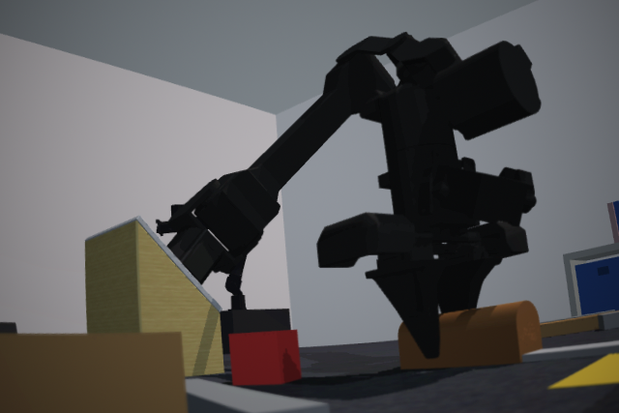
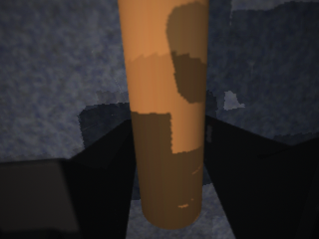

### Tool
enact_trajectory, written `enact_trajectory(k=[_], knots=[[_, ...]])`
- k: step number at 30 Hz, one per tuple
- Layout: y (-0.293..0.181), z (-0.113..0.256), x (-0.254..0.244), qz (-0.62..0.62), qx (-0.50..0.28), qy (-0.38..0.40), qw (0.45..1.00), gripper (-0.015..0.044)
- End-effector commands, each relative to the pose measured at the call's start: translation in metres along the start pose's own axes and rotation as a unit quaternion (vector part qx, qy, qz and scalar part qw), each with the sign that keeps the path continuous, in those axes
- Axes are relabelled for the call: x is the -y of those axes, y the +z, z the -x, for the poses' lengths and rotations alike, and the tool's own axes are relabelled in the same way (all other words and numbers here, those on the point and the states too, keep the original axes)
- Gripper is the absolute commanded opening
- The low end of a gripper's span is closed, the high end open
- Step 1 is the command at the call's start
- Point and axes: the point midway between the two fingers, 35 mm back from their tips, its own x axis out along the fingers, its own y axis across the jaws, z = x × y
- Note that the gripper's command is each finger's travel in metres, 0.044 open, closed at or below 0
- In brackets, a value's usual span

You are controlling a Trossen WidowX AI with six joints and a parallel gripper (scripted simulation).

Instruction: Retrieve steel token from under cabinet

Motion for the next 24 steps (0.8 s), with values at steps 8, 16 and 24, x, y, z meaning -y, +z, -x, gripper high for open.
enact_trajectory(k=[8,16,24], knots=[[-0.016,-0.001,0.0,-0.003,-0.002,0.0,1.0,0.0],[-0.025,-0.001,0.0,-0.003,-0.003,0.0,1.0,0.0],[-0.034,-0.001,-0.001,-0.004,-0.003,0.0,1.0,0.0]])
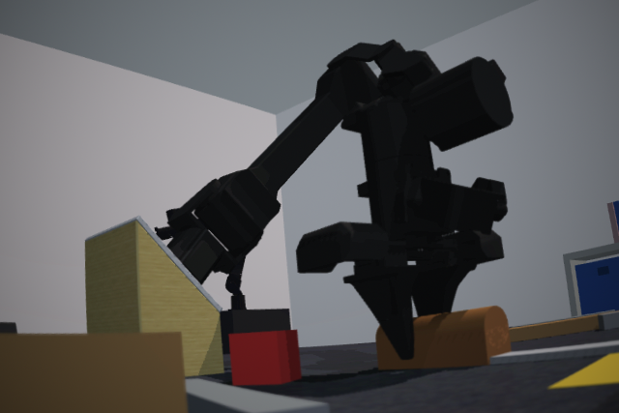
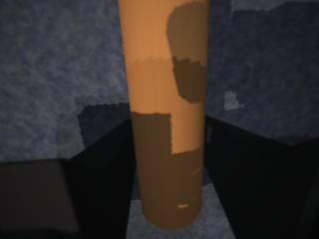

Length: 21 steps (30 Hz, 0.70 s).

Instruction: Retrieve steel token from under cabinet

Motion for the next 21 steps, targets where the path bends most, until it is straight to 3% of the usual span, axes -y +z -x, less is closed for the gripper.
enact_trajectory(k=[1,21], knots=[[-0.008,-0.001,0.0,-0.003,-0.003,0.0,1.0,0.0],[-0.032,-0.001,-0.001,-0.003,-0.003,0.0,1.0,0.0]])
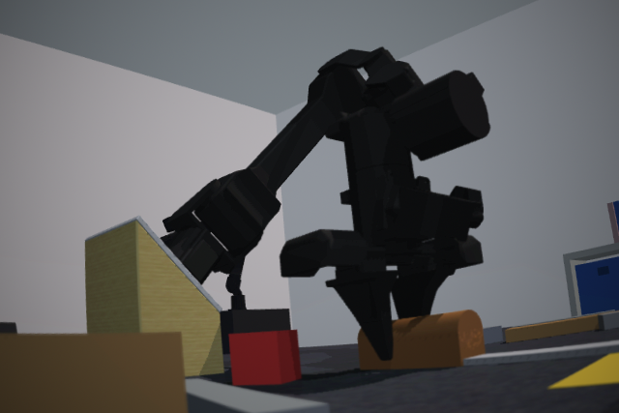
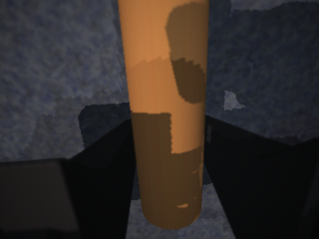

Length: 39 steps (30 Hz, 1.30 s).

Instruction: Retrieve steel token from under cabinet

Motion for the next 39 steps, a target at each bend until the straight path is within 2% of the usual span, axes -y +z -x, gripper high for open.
enact_trajectory(k=[1,39], knots=[[-0.0084,-0.001,0.0002,-0.003,-0.003,0.001,1.0,0.0],[-0.0035,0.0024,-0.0001,-0.134,-0.002,0.0,0.991,0.0]])
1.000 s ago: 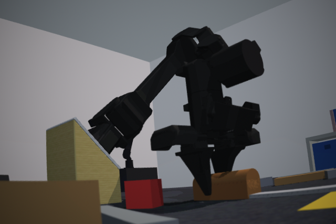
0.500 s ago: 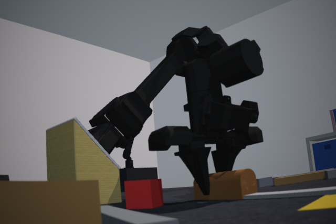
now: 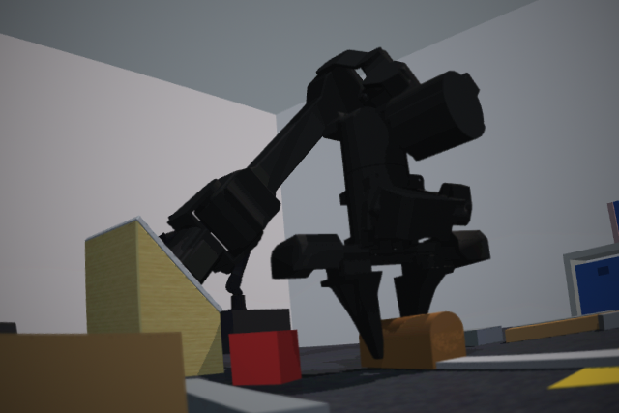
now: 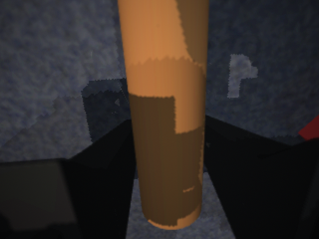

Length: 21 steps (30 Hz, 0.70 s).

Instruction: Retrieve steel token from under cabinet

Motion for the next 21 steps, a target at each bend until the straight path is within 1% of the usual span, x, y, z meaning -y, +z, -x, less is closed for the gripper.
enact_trajectory(k=[1,13,21], knots=[[0.0009,0.0007,-0.0006,-0.019,0.0,0.001,1.0,0.0],[0.0011,0.0014,-0.0004,-0.068,0.0,0.001,0.998,0.0],[0.0048,0.0016,0.0033,-0.072,0.0,0.0,0.997,0.0]])
